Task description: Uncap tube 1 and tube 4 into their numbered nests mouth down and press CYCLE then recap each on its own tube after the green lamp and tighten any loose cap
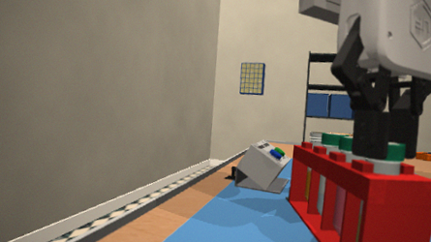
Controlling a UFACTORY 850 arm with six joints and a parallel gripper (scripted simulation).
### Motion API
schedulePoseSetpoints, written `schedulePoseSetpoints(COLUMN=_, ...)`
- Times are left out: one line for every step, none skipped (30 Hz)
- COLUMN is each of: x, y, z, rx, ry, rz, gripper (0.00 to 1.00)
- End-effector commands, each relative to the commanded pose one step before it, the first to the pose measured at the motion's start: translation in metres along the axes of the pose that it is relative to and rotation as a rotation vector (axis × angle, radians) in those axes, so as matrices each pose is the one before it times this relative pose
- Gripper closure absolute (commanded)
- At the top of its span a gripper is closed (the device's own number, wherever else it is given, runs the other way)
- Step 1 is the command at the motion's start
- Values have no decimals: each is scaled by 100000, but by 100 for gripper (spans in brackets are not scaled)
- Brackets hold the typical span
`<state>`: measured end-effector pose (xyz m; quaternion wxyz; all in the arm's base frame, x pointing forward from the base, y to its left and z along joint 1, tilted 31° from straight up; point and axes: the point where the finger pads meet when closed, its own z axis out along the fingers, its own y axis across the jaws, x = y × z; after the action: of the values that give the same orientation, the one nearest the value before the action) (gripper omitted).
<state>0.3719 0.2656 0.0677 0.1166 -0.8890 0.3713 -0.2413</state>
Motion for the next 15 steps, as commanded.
schedulePoseSetpoints(x=17, y=-33, z=-14, rx=17, ry=106, rz=-27, gripper=100)
schedulePoseSetpoints(x=0, y=-1, z=-1, rx=-1, ry=0, rz=0, gripper=100)
schedulePoseSetpoints(x=0, y=-1, z=0, rx=0, ry=0, rz=0, gripper=100)
schedulePoseSetpoints(x=0, y=0, z=0, rx=0, ry=0, rz=0, gripper=100)
schedulePoseSetpoints(x=0, y=0, z=0, rx=0, ry=0, rz=0, gripper=100)
schedulePoseSetpoints(x=-1, y=-6, z=-1, rx=-4, ry=2, rz=4999, gripper=100)
schedulePoseSetpoints(x=0, y=-4, z=0, rx=-2, ry=1, rz=5000, gripper=100)
schedulePoseSetpoints(x=1, y=6, z=9, rx=3, ry=-2, rz=5001, gripper=100)
schedulePoseSetpoints(x=0, y=0, z=3, rx=0, ry=0, rz=5000, gripper=100)
schedulePoseSetpoints(x=0, y=-1, z=3, rx=-1, ry=0, rz=5000, gripper=100)
schedulePoseSetpoints(x=-1, y=-2, z=2, rx=-1, ry=1, rz=5000, gripper=100)
schedulePoseSetpoints(x=-1, y=-2, z=2, rx=-1, ry=1, rz=5000, gripper=100)
schedulePoseSetpoints(x=2, y=6, z=9, rx=3, ry=-3, rz=5001, gripper=100)
schedulePoseSetpoints(x=0, y=0, z=4, rx=-29, ry=22, rz=4150, gripper=100)
schedulePoseSetpoints(x=0, y=0, z=4, rx=-43, ry=35, rz=4103, gripper=100)
